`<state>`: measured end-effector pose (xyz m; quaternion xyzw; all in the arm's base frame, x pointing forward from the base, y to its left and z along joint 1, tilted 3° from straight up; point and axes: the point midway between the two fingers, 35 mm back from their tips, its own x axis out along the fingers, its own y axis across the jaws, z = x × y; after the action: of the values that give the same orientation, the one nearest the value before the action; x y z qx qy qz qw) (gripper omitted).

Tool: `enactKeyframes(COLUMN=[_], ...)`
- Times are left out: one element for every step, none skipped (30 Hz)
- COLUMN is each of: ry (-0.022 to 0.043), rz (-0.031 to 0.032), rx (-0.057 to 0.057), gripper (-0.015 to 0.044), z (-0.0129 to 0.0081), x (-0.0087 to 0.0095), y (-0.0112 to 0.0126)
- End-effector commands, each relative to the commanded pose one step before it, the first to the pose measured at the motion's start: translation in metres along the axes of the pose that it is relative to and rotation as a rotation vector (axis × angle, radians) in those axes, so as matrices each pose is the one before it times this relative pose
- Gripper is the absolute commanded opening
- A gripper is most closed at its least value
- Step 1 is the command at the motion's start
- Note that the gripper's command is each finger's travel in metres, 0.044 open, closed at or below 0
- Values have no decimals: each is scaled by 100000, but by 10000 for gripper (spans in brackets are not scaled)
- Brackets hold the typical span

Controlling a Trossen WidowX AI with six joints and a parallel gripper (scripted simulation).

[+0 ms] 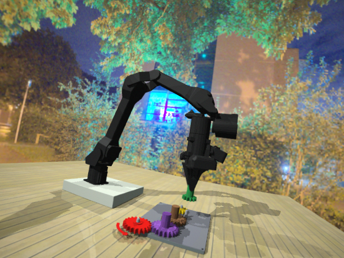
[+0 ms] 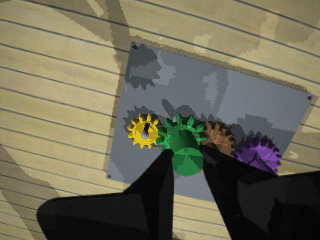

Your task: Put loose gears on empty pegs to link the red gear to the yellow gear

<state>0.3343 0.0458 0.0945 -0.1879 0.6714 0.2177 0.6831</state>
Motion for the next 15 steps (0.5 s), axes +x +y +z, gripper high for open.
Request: enactKeyframes(ry=[309,0,0,0,0,0,0,0,0,0,0,0,0,0,0], rz=[-114,0,0,0,0,0,0,0,0,0,0,0,0,0,0], rx=[-566,-448,-890,-1169,-1505,-1803,-2120,-2451,-2703,-2924,-2965,-2967,-2967,-2827,-2814], gripper=[0,0,0,0,0,0,0,0,0,0,0,0,0,0,0], z=[-128,0,0,0,0,0,0,0,0,0,0,0,0,0,0], x=[-8,-3,-6,-8,-10,-5,-6,-7,-8,-4,-5,-5,-5,-2,-2], y=[-81,0,0,0,0,0,0,0,0,0,0,0,0,0,0])
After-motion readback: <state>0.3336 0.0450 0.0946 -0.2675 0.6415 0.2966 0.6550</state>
